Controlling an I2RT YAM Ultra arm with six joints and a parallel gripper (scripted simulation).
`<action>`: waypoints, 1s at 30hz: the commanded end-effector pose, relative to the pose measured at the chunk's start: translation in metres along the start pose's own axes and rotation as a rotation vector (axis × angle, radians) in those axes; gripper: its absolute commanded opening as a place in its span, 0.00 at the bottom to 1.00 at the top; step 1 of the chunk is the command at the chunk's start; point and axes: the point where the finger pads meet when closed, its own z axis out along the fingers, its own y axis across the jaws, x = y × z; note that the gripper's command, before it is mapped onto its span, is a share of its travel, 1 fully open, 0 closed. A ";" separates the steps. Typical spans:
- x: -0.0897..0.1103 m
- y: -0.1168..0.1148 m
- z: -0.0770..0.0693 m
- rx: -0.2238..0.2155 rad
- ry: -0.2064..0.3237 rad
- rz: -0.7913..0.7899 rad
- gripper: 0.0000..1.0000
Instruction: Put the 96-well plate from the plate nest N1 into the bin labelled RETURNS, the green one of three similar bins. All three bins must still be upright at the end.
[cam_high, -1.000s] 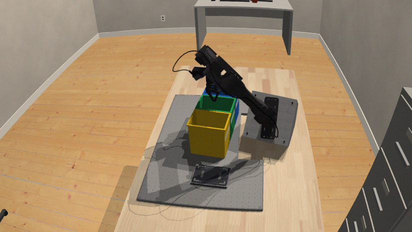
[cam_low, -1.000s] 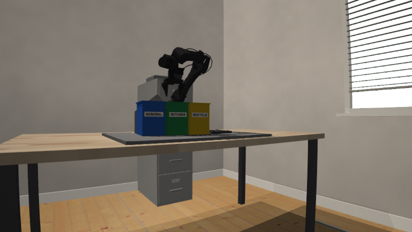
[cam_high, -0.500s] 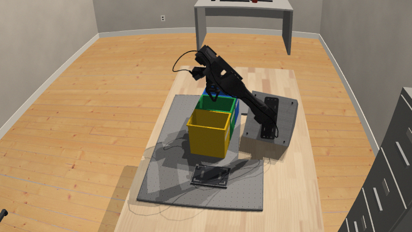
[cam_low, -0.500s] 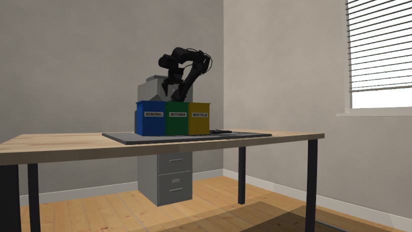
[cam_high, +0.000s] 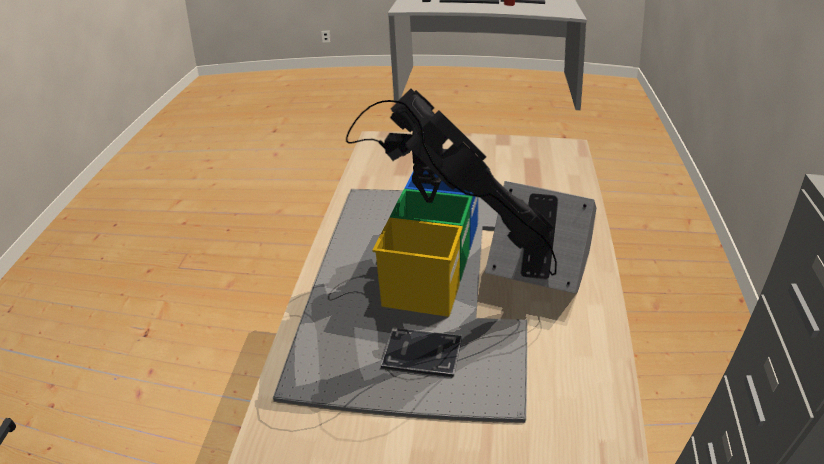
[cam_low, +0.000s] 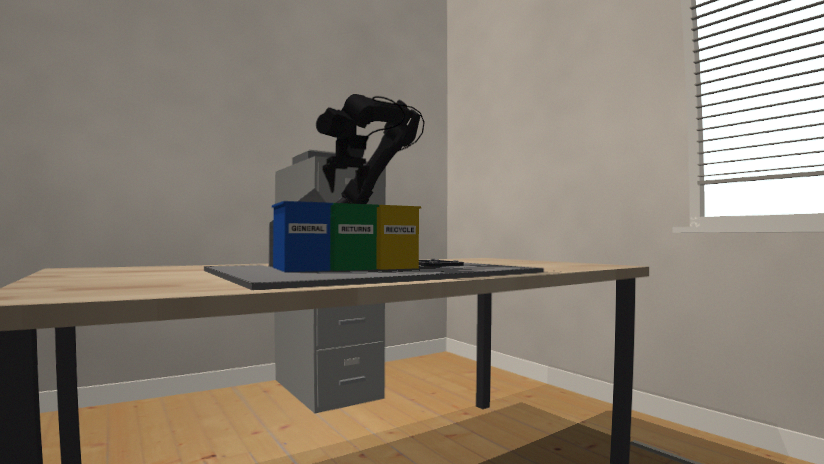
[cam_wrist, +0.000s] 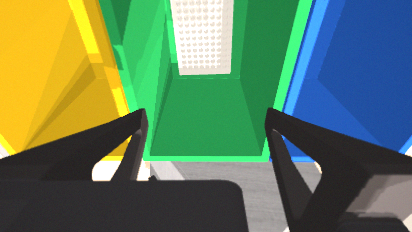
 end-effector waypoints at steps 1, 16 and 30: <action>0.010 0.001 -0.009 0.020 -0.029 -0.004 0.82; 0.059 0.008 -0.005 0.018 -0.026 -0.002 0.82; 0.104 0.019 -0.003 0.003 -0.019 0.009 0.82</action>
